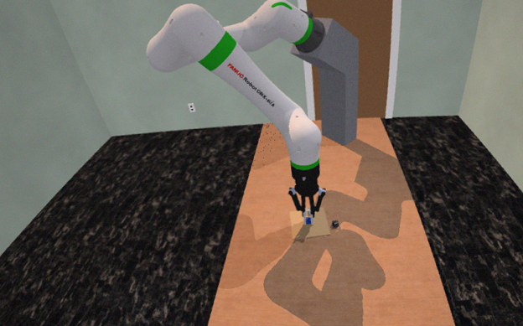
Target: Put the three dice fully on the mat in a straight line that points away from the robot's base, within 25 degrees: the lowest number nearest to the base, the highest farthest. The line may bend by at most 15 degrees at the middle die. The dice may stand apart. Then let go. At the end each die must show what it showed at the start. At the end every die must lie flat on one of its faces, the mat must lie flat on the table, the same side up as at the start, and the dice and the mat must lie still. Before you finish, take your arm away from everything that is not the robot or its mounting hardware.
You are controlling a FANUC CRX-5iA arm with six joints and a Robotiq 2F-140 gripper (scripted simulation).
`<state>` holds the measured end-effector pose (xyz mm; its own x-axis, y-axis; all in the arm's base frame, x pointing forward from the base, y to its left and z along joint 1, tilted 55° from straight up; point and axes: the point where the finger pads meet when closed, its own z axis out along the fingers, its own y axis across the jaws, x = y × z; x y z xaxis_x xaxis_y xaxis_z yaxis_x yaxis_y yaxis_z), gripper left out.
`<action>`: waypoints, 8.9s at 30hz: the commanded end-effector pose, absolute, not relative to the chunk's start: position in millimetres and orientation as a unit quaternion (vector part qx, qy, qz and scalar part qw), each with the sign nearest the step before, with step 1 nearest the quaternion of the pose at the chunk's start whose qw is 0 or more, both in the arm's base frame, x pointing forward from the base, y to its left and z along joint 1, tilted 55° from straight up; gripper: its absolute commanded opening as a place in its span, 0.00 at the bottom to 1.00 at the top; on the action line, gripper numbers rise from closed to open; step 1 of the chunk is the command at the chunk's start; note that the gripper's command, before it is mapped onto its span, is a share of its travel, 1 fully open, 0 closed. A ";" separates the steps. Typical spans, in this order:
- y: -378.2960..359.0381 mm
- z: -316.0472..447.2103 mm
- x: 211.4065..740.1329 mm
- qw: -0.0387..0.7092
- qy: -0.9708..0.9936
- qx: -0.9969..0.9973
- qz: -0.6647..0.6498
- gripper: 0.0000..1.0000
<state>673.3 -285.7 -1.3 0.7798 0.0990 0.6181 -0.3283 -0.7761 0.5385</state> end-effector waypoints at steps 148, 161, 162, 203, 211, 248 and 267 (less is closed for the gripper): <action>-161.0 -10.0 672.2 0.454 0.693 0.553 -0.087 1.00; -161.0 -10.0 672.2 0.454 0.693 0.553 -0.087 0.21; -161.0 -10.0 672.2 0.454 0.693 0.553 -0.087 0.21; -167.0 -15.4 677.4 0.454 0.693 0.553 -0.087 0.21; -174.2 -21.9 683.6 0.454 0.693 0.553 -0.087 0.21; -193.2 -39.2 700.2 0.454 0.693 0.553 -0.087 0.21; -193.2 -39.2 700.2 0.454 0.693 0.553 -0.087 0.21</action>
